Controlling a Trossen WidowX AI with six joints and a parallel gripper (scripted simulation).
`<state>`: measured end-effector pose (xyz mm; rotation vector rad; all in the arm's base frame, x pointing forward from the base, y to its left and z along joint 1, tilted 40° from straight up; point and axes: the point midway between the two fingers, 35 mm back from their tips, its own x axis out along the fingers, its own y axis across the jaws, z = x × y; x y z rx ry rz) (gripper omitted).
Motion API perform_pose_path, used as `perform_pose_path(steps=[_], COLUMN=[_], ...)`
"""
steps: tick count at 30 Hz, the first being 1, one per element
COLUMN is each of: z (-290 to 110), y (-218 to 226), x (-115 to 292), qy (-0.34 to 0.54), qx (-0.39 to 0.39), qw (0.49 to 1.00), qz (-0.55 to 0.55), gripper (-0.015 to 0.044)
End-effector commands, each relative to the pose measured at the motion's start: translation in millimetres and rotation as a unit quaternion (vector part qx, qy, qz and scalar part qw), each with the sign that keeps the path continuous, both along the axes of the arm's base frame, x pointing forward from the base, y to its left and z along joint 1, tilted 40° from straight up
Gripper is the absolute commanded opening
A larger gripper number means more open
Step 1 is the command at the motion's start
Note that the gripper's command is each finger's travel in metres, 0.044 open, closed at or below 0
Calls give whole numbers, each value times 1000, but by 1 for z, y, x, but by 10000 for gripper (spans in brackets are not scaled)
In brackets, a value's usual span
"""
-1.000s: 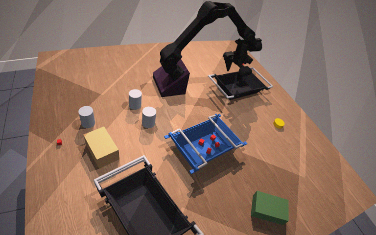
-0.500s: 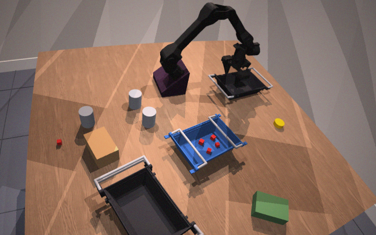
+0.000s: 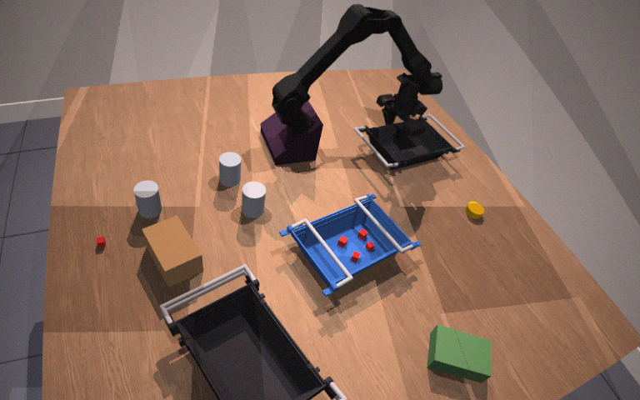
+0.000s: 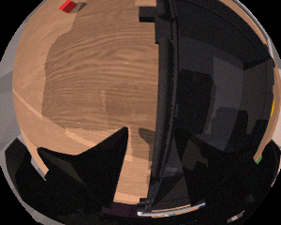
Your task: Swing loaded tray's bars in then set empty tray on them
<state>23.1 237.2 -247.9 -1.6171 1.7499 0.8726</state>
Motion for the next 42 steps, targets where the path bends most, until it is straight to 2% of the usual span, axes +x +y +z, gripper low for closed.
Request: perform_pose_path(steps=[1,28,39,42], z=[0,1,58,63], y=[-1,0,45,48], x=[-1,-1,6,6], qy=[3,3,3,3], qx=[-1,-1,0,0], qw=[1000,1000,1000,1000], qz=[-1,-1,-1,-1], gripper=[193,13,0,0])
